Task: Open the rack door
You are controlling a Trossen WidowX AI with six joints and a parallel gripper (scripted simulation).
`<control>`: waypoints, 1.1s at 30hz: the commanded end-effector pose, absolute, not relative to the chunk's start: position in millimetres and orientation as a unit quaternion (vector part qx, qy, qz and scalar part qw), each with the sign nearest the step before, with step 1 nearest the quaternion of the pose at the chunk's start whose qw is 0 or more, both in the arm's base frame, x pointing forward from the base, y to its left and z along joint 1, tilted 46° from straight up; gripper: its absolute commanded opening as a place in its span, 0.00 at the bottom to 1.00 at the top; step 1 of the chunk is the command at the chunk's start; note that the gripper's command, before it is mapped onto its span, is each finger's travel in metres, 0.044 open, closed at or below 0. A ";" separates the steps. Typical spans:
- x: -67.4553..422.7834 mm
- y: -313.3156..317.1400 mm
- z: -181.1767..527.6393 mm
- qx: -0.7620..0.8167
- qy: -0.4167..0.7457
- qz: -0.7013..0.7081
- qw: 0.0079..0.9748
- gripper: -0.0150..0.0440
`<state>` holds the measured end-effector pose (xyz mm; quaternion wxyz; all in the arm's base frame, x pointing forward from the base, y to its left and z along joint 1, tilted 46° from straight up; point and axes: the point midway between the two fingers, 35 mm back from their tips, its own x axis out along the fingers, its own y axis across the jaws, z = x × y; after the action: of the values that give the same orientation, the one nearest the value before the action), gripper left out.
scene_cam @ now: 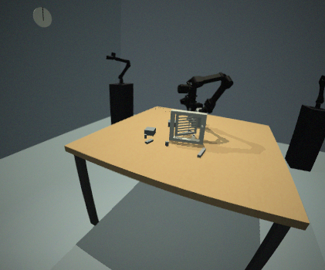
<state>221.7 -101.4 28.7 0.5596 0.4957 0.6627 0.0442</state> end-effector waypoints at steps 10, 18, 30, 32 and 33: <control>211.6 -119.6 7.8 0.433 0.653 0.114 0.611 0.29; 207.2 -132.3 -5.6 0.395 0.645 0.153 0.636 0.29; 205.3 -153.8 -27.1 0.330 0.627 0.215 0.672 0.29; 205.5 -157.4 -30.6 0.318 0.623 0.225 0.678 0.29; 205.8 -159.4 -32.6 0.312 0.621 0.231 0.681 0.29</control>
<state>204.6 -153.2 -26.5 0.6700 0.3363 0.6272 0.2114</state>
